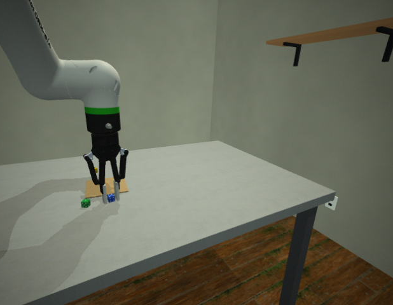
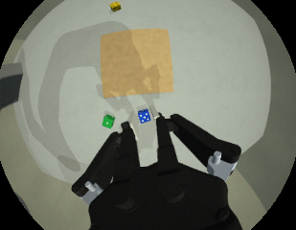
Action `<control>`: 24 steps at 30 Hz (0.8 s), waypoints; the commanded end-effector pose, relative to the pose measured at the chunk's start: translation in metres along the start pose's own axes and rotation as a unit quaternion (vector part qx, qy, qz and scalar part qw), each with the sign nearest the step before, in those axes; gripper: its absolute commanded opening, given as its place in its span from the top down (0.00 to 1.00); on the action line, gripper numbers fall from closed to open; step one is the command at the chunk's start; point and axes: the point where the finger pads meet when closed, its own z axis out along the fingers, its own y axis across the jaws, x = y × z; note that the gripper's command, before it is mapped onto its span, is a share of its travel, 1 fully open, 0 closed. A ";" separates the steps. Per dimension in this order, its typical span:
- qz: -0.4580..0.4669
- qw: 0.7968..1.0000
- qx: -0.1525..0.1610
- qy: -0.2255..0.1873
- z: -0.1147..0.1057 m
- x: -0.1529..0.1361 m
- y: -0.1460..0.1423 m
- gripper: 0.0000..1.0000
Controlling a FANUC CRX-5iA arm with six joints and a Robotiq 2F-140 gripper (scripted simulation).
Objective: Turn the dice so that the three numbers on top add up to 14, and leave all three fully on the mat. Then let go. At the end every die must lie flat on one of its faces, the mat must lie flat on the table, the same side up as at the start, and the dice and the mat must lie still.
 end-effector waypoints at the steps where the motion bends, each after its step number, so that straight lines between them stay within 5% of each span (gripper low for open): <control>1: 0.000 1.000 0.000 0.000 0.000 0.000 0.000 0.79; 20: 0.000 1.000 0.000 0.000 0.000 0.000 0.000 0.79; 21: 0.000 1.000 0.000 0.000 0.000 0.000 0.000 0.91; 24: 0.000 1.000 0.000 0.000 0.000 0.000 0.000 0.91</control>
